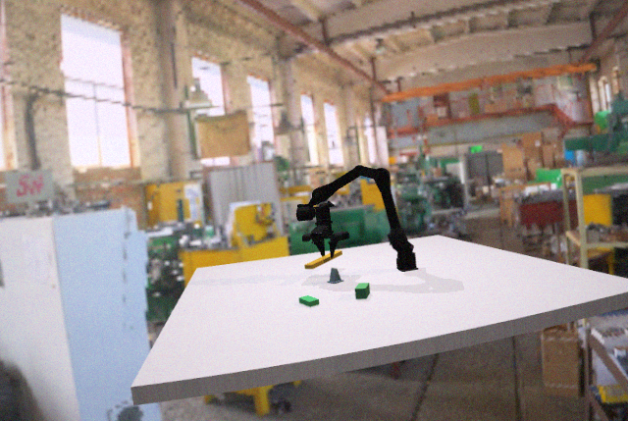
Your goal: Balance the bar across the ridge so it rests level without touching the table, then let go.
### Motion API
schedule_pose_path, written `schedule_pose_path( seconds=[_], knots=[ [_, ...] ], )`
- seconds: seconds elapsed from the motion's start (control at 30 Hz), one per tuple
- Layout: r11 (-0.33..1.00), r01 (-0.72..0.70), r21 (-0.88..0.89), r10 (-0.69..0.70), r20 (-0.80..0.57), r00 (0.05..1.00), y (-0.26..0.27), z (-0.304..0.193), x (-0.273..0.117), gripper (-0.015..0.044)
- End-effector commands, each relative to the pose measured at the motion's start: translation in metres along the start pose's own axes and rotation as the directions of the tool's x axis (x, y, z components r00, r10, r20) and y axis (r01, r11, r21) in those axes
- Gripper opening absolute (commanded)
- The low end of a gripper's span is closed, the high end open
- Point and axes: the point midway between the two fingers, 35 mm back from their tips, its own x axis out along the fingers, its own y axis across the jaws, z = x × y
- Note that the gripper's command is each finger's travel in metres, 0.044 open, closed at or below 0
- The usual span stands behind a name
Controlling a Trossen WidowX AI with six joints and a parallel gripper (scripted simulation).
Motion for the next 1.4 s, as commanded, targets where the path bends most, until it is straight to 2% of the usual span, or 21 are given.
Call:
schedule_pose_path(
  seconds=[0.0,0.53,1.37],
  knots=[
    [1.0,0.008,-0.003,-0.008,-0.001,1.0,0.0,0.0,-0.013,0.0],
    [1.0,0.007,0.003,-0.007,-0.003,1.0,0.006,0.001,-0.047,0.0],
    [0.954,0.002,0.301,-0.003,0.004,1.0,0.064,0.079,-0.049,0.0]
  ],
)
